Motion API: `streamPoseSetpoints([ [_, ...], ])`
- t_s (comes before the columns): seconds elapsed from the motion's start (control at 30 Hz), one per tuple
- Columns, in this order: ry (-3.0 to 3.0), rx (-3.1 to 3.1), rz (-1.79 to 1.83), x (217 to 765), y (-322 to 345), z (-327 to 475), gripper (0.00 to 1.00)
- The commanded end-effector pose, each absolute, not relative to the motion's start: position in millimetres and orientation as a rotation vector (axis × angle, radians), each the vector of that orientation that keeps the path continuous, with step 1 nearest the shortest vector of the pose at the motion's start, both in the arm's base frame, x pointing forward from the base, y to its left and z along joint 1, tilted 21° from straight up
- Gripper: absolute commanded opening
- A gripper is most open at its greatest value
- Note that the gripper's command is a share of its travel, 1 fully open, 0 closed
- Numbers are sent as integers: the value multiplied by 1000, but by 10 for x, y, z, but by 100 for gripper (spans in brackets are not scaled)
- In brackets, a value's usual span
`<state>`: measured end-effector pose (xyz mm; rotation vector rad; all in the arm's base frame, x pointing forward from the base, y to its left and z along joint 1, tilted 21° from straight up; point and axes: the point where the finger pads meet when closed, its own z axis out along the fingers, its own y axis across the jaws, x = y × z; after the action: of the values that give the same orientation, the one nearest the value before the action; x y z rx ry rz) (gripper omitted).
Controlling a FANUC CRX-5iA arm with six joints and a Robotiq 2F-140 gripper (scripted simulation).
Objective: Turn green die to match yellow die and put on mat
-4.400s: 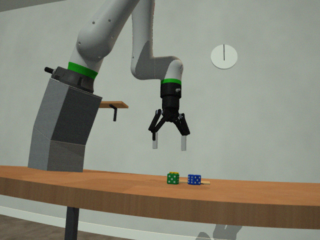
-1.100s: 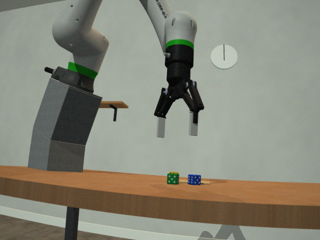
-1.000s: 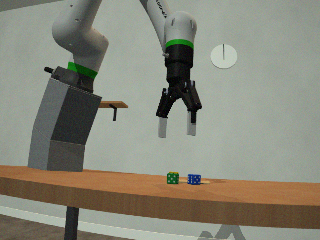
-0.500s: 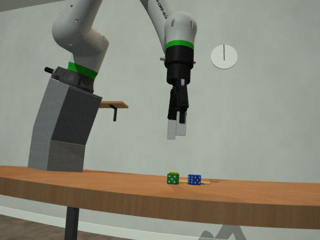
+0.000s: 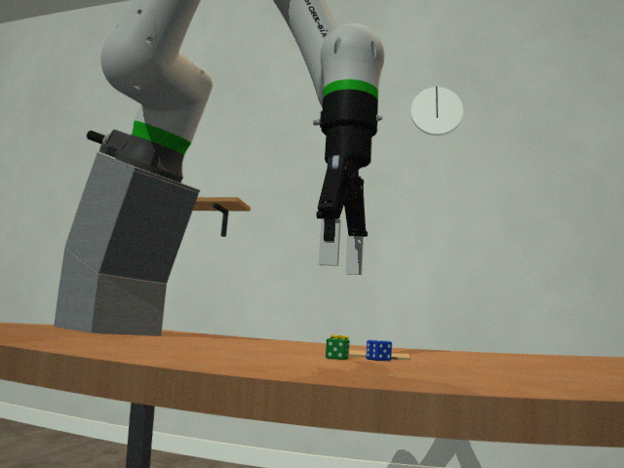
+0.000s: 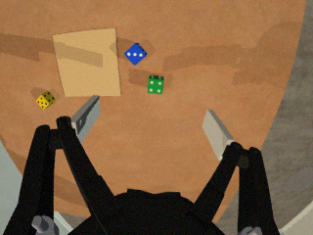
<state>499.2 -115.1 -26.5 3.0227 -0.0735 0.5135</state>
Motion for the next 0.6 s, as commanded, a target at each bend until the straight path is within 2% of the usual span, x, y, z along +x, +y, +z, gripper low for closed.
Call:
streamPoseSetpoints([
  [0.0,-337,2998,537,4998,-1152,-274,100],
  [0.57,-1116,2897,566,5011,-1157,-305,100],
])
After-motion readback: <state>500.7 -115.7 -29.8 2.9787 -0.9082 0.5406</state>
